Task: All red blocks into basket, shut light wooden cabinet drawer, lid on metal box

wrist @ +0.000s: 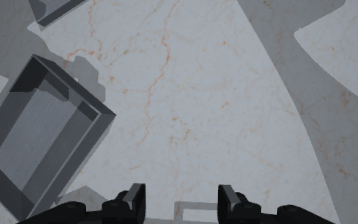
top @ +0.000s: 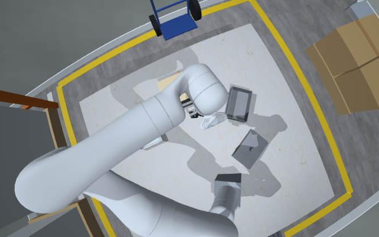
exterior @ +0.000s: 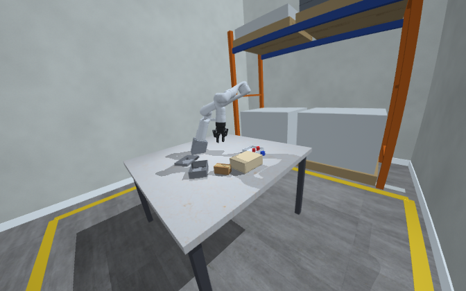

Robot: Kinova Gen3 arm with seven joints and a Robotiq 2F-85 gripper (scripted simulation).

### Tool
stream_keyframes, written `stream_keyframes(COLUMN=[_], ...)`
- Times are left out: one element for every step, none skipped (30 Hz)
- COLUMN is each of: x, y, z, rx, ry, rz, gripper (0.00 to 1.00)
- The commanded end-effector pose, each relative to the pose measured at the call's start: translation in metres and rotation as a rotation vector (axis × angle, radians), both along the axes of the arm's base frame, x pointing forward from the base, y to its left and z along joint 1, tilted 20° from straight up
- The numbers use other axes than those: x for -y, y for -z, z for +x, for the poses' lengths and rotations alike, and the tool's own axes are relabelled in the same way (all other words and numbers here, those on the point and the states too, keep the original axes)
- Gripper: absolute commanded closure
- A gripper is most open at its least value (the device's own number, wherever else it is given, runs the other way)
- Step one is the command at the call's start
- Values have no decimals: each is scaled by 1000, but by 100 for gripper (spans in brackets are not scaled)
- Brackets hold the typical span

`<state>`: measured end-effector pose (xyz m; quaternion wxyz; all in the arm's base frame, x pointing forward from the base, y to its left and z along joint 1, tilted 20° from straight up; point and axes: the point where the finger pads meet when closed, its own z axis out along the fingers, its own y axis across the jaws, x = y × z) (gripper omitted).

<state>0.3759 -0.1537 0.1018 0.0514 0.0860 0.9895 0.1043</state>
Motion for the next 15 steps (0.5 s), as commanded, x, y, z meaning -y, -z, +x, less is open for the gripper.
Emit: stream_keyframes(x=[47,54,54,54,77,80,84,88,93,97,100,103,106,108,110], y=[21,24,24,24,36,38,41,45,48,52,55,59,62,65,68], z=[-48,-59,-59,-59,-89,-98,-108,-120,-132,-144,-157,-169,-181,-193,-205], rx=[-55,-66,-66,-66,-76,-86,-96,-105,-114,-122,-129,-136,-143,-149,-155], ry=[220,267,267,267,313,358,402,446,489,531,571,610,648,684,719], rz=[40,49,49,49,58,67,77,86,96,106,116,125,135,144,153], gripper=[47,47,47,47,47,47,47,47,47,47,47,47,47,47,47])
